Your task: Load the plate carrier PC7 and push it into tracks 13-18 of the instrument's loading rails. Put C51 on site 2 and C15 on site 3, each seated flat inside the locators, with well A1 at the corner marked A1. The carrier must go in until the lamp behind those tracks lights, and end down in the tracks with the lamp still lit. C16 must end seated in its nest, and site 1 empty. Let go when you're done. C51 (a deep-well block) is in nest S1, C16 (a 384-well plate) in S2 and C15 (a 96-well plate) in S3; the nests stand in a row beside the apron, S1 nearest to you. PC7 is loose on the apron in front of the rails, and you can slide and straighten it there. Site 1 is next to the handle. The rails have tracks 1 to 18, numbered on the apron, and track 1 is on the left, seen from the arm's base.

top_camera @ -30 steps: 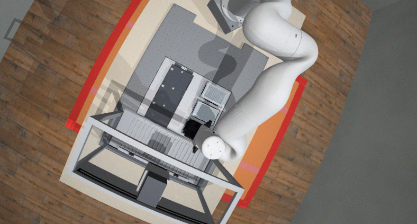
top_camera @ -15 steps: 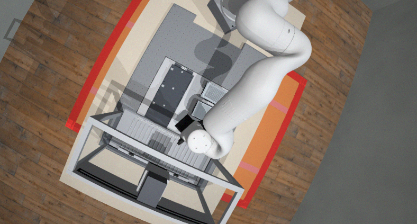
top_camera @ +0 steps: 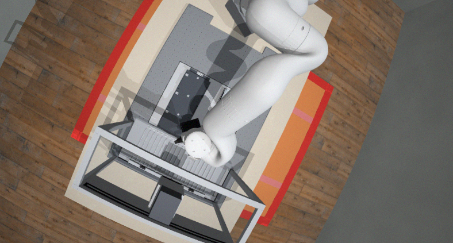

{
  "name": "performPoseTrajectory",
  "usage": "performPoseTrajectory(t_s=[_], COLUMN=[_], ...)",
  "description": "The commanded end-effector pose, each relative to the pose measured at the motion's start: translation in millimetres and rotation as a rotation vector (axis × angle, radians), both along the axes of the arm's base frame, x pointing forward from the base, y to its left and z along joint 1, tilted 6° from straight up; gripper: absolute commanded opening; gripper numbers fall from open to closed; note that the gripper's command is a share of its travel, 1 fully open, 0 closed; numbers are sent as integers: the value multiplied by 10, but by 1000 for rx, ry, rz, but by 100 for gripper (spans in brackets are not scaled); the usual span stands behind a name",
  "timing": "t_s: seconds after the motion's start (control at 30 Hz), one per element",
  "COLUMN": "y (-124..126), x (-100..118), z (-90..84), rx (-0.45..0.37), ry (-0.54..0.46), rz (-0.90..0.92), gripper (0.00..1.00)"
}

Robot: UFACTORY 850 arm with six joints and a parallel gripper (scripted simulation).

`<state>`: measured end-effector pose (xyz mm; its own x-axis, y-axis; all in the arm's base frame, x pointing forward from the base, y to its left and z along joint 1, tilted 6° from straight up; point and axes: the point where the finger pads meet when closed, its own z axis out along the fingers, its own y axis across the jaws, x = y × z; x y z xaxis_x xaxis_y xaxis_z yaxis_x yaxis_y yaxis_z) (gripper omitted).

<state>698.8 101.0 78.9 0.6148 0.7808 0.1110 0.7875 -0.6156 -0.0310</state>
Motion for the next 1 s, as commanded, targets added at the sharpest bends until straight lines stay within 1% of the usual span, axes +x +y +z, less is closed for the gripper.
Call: performPoseTrajectory(t_s=[0.0,0.07,0.13,0.63,0.7,0.8,0.83,0.97], y=[-170,-268,-268,-985,-985,-985,-985,-985], x=[39,55,55,175,175,175,175,175], z=[-6,-16,-16,-86,-86,-86,-86,-86], rx=[0,3,3,25,25,29,29,35], ry=[11,18,18,70,70,80,80,93], rz=[-118,-184,-184,-681,-681,-772,-772,-904], gripper=[0,0,0,0,0,0,0,0])
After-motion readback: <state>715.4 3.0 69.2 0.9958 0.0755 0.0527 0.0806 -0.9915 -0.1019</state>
